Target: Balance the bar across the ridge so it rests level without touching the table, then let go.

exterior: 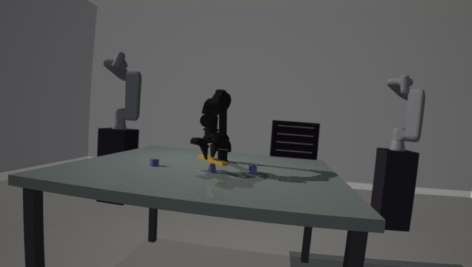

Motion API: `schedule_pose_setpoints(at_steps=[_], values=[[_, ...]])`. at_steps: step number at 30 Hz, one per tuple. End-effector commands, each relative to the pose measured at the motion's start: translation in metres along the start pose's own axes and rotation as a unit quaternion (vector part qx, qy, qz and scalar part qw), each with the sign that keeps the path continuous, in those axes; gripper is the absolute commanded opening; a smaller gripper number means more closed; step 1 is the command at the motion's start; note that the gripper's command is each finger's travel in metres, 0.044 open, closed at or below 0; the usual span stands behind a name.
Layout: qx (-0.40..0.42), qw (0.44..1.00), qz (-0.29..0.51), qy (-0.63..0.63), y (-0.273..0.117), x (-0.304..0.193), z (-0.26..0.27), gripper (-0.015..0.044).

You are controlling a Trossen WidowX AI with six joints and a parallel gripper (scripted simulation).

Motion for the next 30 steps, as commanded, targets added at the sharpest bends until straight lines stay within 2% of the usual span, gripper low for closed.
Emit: schedule_pose_setpoints(at_steps=[1, 30], values=[[0.0, 1.0, -0.001, 0.001, 0.0008, 0.0004, 0.0, 0.0], [0.0, 1.0, -0.001, 0.001, 0.0032, 0.0005, 0.0, 0.0]])
Point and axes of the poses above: the point midway between the two fingers, 35 mm back from their tips, its own y axis out along the fingers, its own z axis across the jaws, x = y × z, the point moved 6 cm from there along -y, back along the fingers, and after that the axes turned 9 degrees about -y, right-handed, at the moved point
